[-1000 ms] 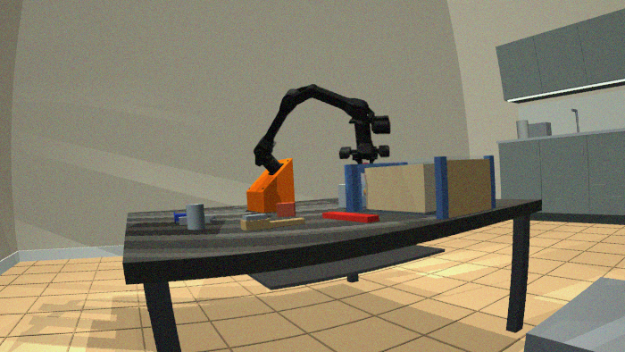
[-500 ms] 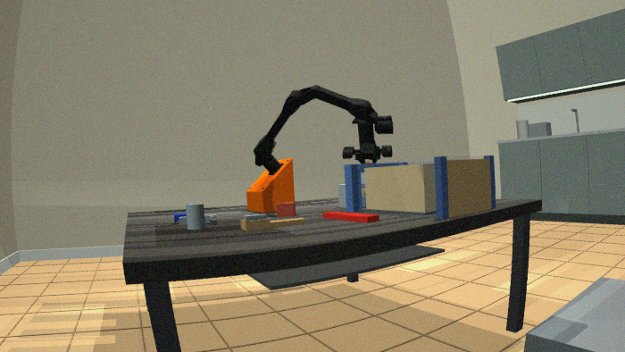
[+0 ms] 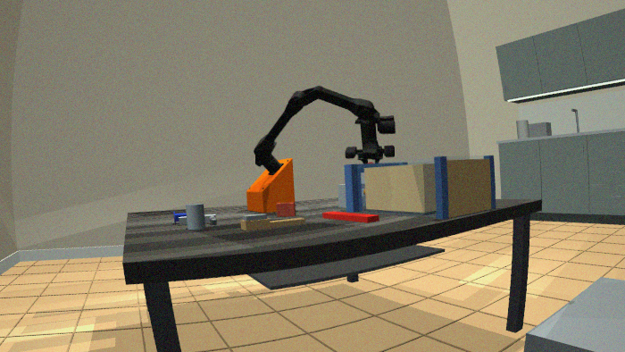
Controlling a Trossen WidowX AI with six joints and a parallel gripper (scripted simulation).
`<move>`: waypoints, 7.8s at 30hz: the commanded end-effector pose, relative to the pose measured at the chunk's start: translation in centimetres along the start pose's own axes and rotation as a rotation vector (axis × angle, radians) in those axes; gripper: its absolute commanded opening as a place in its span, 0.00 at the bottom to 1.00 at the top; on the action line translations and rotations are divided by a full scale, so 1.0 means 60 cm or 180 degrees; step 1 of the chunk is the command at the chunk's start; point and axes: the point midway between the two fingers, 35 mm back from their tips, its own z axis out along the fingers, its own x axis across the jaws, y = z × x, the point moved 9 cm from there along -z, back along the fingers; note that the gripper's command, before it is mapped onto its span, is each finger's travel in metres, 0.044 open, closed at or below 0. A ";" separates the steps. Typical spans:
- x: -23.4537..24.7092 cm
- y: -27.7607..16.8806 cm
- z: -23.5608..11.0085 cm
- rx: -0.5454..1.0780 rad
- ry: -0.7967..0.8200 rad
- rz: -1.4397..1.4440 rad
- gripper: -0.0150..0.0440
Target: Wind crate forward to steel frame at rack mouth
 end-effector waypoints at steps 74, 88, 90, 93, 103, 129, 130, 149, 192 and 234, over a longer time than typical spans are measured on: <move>0.001 -0.170 0.070 0.0101 0.0074 -0.0069 0.25; -0.017 -0.191 0.080 0.0104 0.0073 -0.0071 0.25; -0.020 -0.194 0.081 0.0104 0.0073 -0.0071 0.25; -0.023 -0.197 0.083 0.0105 0.0072 -0.0071 0.25; -0.039 -0.210 0.089 0.0107 0.0071 -0.0073 0.25; -0.086 -0.234 0.101 0.0111 0.0065 -0.0076 0.25; -0.089 -0.234 0.101 0.0111 0.0065 -0.0076 0.25; -0.127 -0.241 0.106 0.0112 0.0060 -0.0077 0.25; -0.214 -0.225 0.103 0.0110 0.0048 -0.0077 0.25; -0.290 -0.153 0.076 0.0099 0.0036 -0.0073 0.25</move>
